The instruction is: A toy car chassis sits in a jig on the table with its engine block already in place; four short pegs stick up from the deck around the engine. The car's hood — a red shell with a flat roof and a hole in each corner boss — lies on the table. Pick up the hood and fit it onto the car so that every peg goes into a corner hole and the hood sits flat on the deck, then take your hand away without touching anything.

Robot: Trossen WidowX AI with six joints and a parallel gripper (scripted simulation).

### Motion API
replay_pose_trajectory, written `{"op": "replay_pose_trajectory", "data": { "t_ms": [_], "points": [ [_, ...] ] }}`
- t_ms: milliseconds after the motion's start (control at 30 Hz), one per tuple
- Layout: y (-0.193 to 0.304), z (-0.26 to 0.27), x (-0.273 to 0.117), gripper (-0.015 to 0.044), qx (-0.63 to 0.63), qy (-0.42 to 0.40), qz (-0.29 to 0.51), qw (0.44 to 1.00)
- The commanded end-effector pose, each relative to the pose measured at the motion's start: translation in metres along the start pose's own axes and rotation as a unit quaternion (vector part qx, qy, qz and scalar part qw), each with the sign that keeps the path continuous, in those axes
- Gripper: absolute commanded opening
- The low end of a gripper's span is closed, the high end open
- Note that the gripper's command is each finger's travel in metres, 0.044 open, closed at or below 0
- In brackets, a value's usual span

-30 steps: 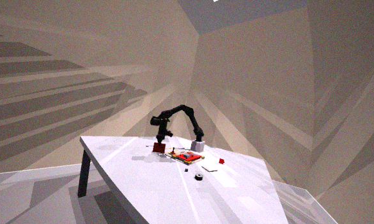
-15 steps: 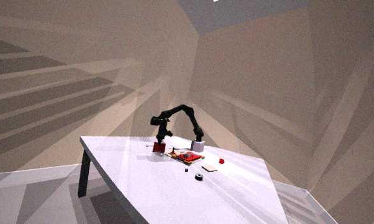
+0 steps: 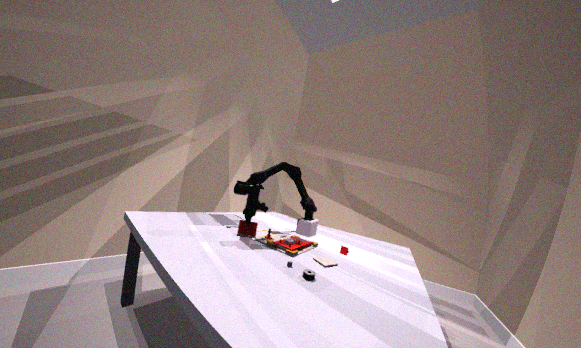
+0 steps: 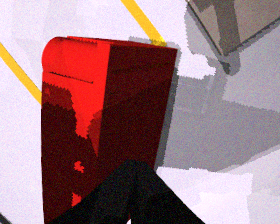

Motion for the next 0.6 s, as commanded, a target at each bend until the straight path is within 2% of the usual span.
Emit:
{"op": "replay_pose_trajectory", "data": {
  "t_ms": [0,233,467,567],
  "points": [
    [-0.002,0.003,0.001,0.0000,-0.003,0.002,-0.003,1.000],
    [-0.001,0.006,-0.008,0.0000,-0.003,0.002,-0.003,1.000],
    [0.001,0.005,-0.072,0.0000,-0.003,0.002,-0.002,1.000],
    [0.000,0.005,-0.080,0.0000,-0.003,0.002,-0.002,1.000]
  ]
}}
Point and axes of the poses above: the point midway between the two fingers, 35 mm back from their tips, its own x axis out along the fingers, its own z axis across the jaws, y = z × x, the point moved 10 cm from there along -x, back along the fingers, and after that the axes turned 15 degrees about -x, right-handed, at the moved point
